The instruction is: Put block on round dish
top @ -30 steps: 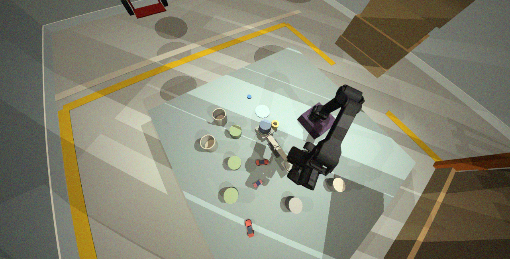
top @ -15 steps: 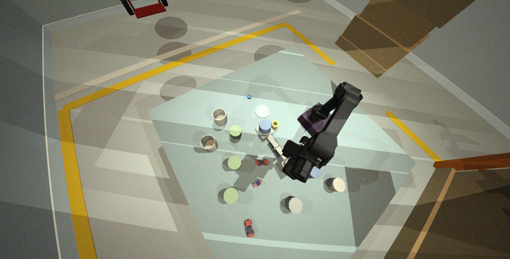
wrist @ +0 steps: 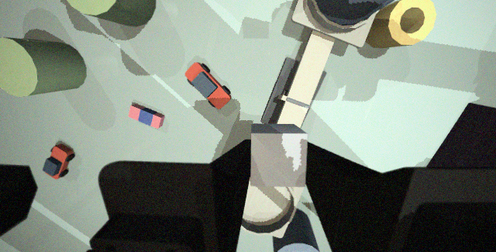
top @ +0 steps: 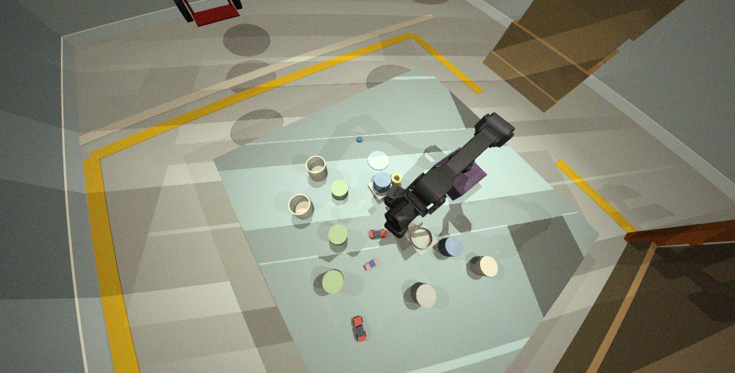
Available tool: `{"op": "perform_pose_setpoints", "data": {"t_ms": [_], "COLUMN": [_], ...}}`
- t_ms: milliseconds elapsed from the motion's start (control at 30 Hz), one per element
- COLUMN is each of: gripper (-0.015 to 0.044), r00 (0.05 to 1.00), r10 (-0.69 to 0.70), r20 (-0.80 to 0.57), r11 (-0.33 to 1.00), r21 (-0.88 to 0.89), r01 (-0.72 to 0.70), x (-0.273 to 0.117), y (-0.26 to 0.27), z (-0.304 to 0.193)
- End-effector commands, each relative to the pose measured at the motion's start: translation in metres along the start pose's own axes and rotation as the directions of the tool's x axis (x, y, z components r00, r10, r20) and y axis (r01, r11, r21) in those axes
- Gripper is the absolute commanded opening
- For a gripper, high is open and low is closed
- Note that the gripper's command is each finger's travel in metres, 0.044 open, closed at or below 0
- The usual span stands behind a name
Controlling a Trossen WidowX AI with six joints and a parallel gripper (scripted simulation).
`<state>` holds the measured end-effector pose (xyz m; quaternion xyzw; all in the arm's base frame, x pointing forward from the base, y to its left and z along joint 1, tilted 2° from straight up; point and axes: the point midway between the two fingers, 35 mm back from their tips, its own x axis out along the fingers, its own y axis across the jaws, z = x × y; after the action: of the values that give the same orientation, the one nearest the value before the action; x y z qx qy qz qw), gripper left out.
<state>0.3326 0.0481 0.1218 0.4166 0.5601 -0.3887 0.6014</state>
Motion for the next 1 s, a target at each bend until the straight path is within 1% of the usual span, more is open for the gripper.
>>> {"op": "perform_pose_setpoints", "data": {"t_ms": [0, 500, 967], "gripper": [0.0, 0.0, 0.0], "r00": [1.0, 1.0, 0.999], "r10": [0.002, -0.005, -0.006], "r20": [0.0, 0.015, 0.036], "r11": [1.0, 1.0, 1.0], "r21": [-0.004, -0.013, -0.019], "r01": [-0.002, 0.005, 0.007], "x": [0.005, 0.024, 0.04], "y": [-0.004, -0.037, -0.081], "z": [0.018, 0.093, 0.155]}}
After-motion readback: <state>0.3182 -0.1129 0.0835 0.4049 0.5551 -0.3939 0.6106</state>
